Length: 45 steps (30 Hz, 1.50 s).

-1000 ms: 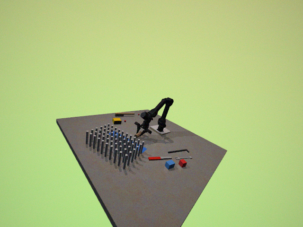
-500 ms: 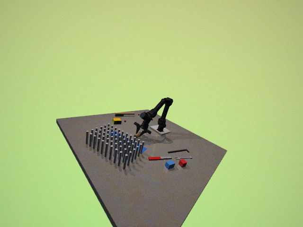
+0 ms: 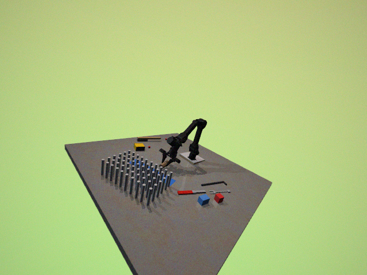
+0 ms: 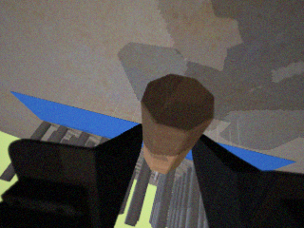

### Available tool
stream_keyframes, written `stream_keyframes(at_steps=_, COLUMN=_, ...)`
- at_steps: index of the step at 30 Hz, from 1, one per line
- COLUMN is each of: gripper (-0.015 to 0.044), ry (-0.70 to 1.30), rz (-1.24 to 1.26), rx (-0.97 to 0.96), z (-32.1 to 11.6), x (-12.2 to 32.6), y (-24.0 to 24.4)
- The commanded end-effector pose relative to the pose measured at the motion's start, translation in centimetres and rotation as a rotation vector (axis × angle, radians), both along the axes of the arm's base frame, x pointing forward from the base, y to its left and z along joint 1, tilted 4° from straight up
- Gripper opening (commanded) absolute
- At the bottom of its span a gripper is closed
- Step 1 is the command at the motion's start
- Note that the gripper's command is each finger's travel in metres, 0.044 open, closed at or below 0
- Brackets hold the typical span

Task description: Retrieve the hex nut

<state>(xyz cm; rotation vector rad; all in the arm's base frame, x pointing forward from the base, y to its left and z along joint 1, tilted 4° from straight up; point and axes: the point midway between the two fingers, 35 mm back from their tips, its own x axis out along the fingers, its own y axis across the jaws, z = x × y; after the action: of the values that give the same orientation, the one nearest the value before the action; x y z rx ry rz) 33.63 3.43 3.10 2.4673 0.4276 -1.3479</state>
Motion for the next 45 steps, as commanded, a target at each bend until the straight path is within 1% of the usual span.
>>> stream_keyframes(at_steps=1, gripper=0.0, ry=-0.016, rz=-0.006, rx=0.002, z=0.4, x=0.7, y=0.1)
stream_keyframes(at_steps=45, gripper=0.0, ry=-0.019, rz=-0.006, rx=0.004, z=0.4, x=3.5, y=1.3)
